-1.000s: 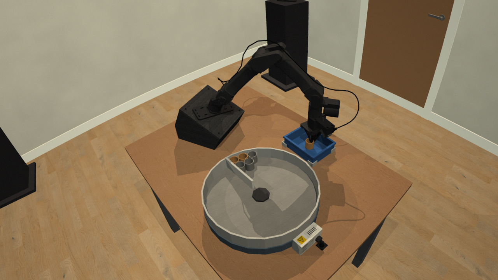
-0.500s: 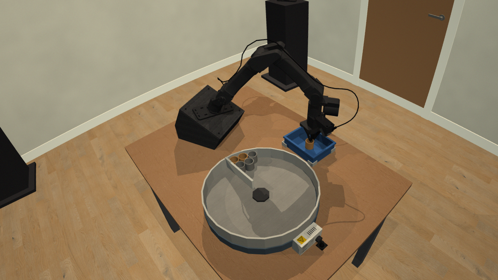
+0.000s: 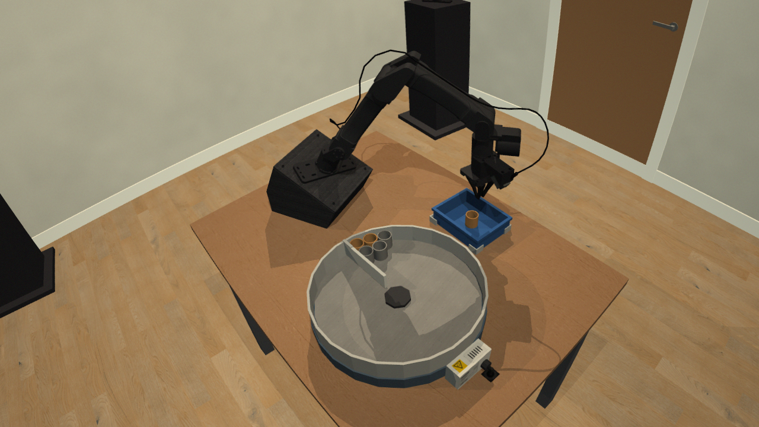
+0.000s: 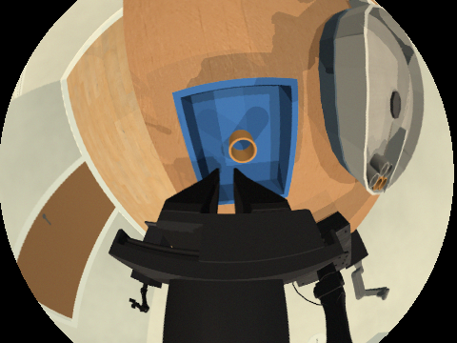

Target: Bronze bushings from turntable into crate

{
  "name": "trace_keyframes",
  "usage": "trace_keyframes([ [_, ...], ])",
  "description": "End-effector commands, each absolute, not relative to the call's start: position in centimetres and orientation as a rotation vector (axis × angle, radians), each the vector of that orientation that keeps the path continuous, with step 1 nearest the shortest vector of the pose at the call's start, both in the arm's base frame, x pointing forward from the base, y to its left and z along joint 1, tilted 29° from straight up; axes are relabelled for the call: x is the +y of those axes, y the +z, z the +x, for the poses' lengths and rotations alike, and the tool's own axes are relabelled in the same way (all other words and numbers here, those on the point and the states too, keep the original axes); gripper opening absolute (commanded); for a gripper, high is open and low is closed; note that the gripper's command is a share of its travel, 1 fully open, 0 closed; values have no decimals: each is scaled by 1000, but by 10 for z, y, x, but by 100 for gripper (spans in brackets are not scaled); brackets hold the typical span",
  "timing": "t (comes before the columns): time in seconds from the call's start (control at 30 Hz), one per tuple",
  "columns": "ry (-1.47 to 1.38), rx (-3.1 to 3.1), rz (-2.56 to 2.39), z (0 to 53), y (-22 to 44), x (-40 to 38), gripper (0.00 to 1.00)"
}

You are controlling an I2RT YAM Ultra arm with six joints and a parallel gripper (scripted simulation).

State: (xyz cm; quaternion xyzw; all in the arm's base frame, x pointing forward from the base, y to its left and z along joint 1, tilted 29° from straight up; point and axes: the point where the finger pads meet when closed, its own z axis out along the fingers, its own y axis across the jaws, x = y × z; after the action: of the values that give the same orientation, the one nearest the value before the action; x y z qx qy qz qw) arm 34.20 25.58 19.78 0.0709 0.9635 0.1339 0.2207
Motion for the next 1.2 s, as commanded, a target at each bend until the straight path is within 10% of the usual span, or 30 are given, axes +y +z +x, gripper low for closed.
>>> trace_keyframes([
  [0.0,379,2637,204,330,231,250,16],
  [1.17,378,2635,209,325,243,245,16],
])
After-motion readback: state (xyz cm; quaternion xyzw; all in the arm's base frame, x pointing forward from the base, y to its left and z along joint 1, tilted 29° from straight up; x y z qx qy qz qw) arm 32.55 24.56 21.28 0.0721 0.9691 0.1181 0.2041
